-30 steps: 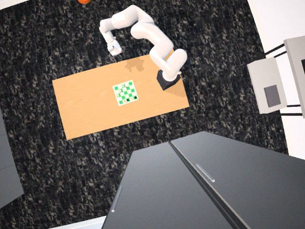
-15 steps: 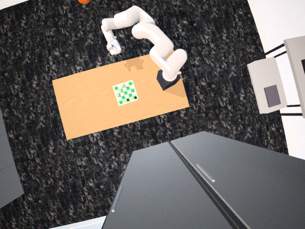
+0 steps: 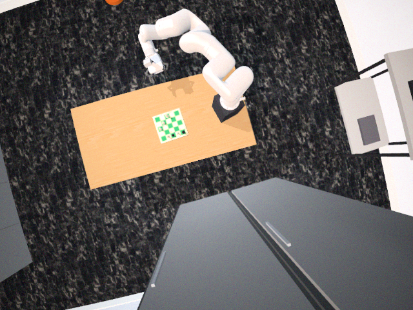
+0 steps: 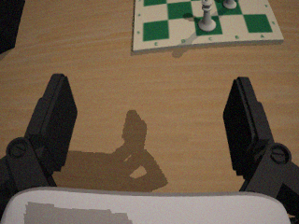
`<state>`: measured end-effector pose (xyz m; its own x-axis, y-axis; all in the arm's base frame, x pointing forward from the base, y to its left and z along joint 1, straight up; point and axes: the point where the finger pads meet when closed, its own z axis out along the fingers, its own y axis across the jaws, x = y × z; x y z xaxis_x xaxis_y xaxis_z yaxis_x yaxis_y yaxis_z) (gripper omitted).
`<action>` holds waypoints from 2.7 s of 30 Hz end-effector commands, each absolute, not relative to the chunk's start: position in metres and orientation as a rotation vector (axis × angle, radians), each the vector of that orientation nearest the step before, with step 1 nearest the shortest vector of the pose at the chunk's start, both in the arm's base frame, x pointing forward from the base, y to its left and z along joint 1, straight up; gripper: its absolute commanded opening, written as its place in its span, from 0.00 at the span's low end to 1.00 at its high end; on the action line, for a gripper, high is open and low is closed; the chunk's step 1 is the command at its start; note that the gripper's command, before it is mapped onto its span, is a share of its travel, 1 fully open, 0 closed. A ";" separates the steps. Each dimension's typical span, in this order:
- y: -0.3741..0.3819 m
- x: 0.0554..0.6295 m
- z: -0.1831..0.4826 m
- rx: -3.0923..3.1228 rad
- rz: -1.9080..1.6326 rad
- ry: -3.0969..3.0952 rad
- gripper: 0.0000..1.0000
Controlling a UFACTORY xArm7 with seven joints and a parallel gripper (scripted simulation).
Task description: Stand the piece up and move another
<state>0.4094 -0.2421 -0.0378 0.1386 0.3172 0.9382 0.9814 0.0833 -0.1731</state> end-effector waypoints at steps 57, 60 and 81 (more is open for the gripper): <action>-0.264 0.427 -0.023 -1.451 -1.100 -1.133 1.00; -0.264 0.427 -0.023 -1.451 -1.100 -1.133 1.00; -0.266 0.428 -0.021 -1.449 -1.118 -1.118 1.00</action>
